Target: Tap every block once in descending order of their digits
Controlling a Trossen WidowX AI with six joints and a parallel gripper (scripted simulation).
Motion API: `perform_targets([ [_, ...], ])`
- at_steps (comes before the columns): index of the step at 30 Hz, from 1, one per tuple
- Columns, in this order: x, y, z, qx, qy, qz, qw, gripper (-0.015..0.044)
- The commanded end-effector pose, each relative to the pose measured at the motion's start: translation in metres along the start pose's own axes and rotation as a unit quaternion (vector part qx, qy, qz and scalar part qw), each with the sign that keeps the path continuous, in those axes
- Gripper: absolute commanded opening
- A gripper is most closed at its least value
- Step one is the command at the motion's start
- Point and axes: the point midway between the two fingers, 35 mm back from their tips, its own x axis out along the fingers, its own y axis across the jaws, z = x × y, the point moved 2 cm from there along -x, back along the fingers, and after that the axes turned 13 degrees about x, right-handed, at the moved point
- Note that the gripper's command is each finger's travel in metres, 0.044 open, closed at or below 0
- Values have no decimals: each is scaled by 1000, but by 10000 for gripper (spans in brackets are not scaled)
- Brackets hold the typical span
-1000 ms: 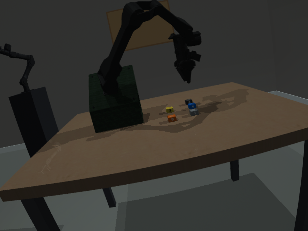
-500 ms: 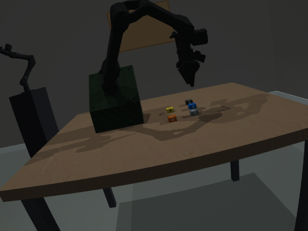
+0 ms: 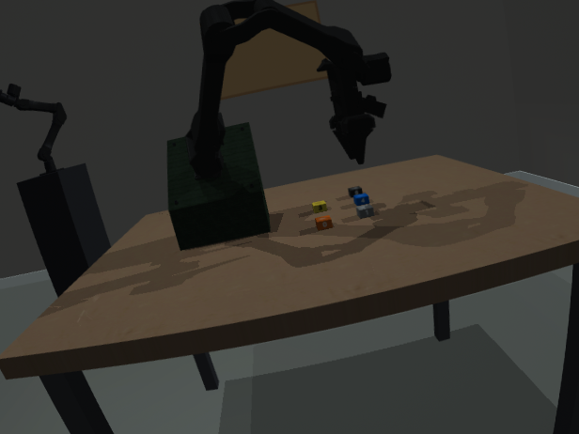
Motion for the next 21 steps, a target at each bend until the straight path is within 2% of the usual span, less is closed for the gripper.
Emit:
perform_targets([
  [1,0,0,0,-3,0,1,1000,400],
  [11,-1,11,1,-3,0,3,1000,400],
  [16,-4,95,1,-4,1,12,1000,400],
  [21,-4,181,-23,-3,1,9,1000,400],
])
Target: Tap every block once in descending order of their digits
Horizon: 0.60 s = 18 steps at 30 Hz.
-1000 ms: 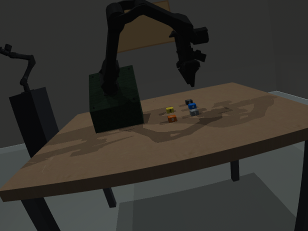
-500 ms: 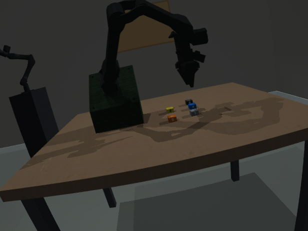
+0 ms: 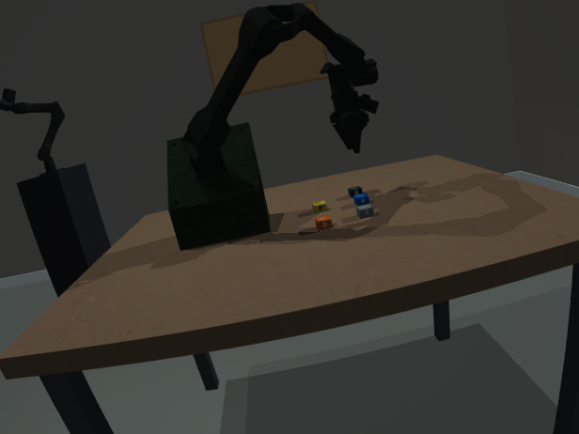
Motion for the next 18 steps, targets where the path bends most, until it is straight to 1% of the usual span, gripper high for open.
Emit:
perform_targets([
  [1,2,51,-20,-1,0,-3,1000,400],
  [3,3,62,-25,0,0,-5,1000,400],
  [10,3,62,-25,0,0,-5,1000,400],
  [12,16,62,-24,0,0,-4,1000,348],
  [15,71,61,-24,0,-1,-5,1000,269],
  [16,81,60,-24,0,-1,-6,1000,243],
  [18,84,60,-25,0,-1,-6,1000,190],
])
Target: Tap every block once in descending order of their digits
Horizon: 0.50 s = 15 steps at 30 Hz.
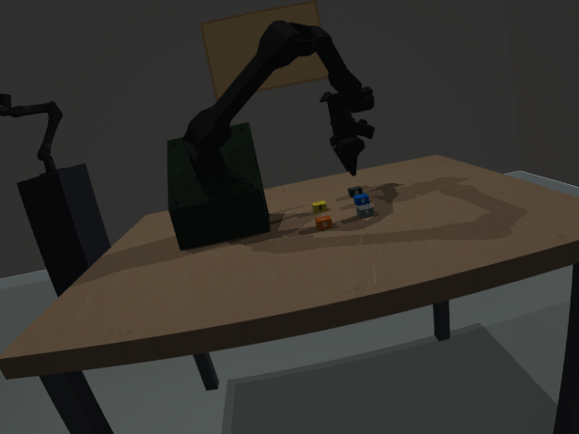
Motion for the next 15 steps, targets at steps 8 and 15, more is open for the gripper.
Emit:
perform_targets([
  [8,16,-1,-7,-11,4,-7,1000,20],
  [15,16,-1,-7,-11,4,-7,1000,20],
])
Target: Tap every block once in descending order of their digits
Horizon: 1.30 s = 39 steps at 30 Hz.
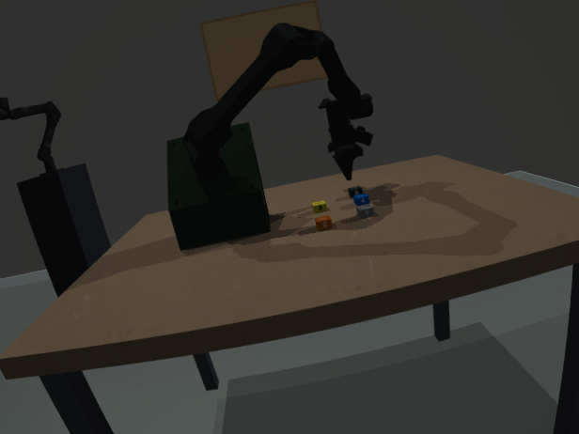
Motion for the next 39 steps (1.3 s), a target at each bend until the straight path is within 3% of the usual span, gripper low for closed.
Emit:
perform_targets([
  [1,1,0,1,-2,-3,-1,1000,20],
  [24,30,-1,1,-2,-3,-2,1000,20],
  [27,3,0,1,-1,-3,0,1000,20],
  [32,-4,0,1,-2,-3,-1,1000,20],
  [36,-68,1,2,-2,-2,1,1000,20],
  [39,-82,1,1,-2,-2,1,1000,20],
])
